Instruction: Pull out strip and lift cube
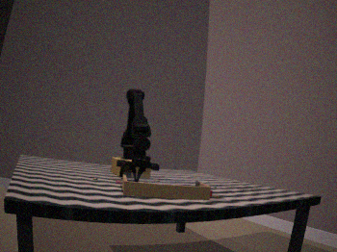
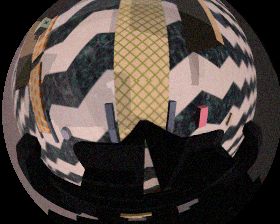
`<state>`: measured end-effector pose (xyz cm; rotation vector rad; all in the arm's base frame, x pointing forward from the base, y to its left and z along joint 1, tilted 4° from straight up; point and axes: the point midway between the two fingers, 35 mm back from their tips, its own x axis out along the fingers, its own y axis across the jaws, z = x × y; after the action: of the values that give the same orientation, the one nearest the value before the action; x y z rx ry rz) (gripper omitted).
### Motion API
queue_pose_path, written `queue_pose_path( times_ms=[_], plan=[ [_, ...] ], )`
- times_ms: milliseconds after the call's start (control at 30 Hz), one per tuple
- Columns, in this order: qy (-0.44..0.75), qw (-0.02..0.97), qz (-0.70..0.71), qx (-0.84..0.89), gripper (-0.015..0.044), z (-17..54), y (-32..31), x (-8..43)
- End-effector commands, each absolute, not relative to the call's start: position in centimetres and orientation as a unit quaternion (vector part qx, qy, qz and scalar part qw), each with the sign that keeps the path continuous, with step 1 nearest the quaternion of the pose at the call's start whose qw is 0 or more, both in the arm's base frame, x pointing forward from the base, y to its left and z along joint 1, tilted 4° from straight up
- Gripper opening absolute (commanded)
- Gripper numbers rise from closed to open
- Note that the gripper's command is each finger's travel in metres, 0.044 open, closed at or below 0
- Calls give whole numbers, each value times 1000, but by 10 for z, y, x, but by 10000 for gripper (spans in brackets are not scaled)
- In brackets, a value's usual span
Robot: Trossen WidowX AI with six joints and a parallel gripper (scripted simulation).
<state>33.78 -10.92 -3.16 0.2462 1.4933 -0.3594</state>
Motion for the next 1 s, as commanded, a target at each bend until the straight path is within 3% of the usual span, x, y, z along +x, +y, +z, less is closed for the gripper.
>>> queue_pose_path(
  times_ms=[0,967],
  plan=[
    [673,714,-159,110,0,-33,-109,339],
    [674,713,-159,111,0,-37,-95,300]
  ],
)
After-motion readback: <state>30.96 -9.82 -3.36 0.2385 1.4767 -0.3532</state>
